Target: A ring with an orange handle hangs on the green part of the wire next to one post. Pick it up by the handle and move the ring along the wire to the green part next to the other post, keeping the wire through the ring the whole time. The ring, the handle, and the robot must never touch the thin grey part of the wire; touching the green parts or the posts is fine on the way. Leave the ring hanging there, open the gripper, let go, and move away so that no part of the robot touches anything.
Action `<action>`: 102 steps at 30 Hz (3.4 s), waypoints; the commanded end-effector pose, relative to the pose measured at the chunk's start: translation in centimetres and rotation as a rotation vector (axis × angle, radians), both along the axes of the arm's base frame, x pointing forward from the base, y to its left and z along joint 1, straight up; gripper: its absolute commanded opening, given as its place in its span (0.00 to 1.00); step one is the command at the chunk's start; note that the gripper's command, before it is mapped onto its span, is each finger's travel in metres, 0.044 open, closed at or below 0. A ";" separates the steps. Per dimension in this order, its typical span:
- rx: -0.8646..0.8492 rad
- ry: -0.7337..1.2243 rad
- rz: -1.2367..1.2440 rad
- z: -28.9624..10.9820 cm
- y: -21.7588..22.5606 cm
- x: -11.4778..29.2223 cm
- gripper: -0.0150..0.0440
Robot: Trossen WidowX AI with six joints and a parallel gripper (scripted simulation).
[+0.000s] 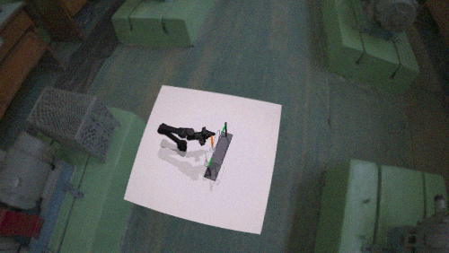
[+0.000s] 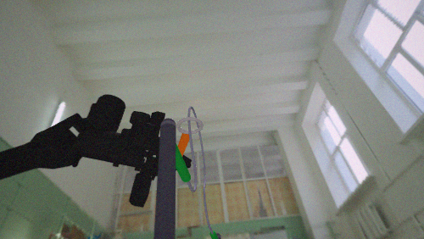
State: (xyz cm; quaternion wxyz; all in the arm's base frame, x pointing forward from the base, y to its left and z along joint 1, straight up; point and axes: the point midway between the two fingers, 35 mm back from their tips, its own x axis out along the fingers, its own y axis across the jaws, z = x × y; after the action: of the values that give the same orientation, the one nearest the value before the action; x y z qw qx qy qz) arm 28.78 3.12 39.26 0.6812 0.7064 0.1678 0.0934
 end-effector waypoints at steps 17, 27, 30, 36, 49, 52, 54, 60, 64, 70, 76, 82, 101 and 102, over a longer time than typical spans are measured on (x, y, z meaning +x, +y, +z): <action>-0.099 -0.001 -0.005 0.2 0.0 -0.1 0.00; -0.145 0.005 -0.006 0.1 0.0 -0.1 0.00; -0.159 0.007 -0.006 0.0 0.0 -0.1 0.00; -0.188 0.011 -0.007 -0.1 0.0 -0.1 0.00; -0.251 0.019 -0.009 -0.3 0.0 -0.1 0.00; -0.266 0.021 -0.010 -0.3 0.0 -0.1 0.00; -0.276 0.023 -0.010 -0.3 0.0 -0.1 0.00; -0.308 0.027 -0.011 -0.4 -0.1 -0.1 0.00; -0.328 0.029 -0.011 -0.5 -0.1 -0.1 0.00; -0.361 0.034 -0.012 -0.6 -0.1 -0.1 0.00; -0.394 0.038 -0.013 -0.7 -0.1 -0.1 0.00; -0.429 0.042 -0.014 -0.8 -0.2 -0.1 0.00; -0.546 0.057 -0.017 -1.1 -0.3 -0.1 0.00; -0.553 0.058 -0.018 -1.1 -0.3 -0.1 0.00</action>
State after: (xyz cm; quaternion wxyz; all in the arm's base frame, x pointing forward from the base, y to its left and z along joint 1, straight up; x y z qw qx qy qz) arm 28.76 2.83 37.71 0.8358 0.5094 0.2038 0.0184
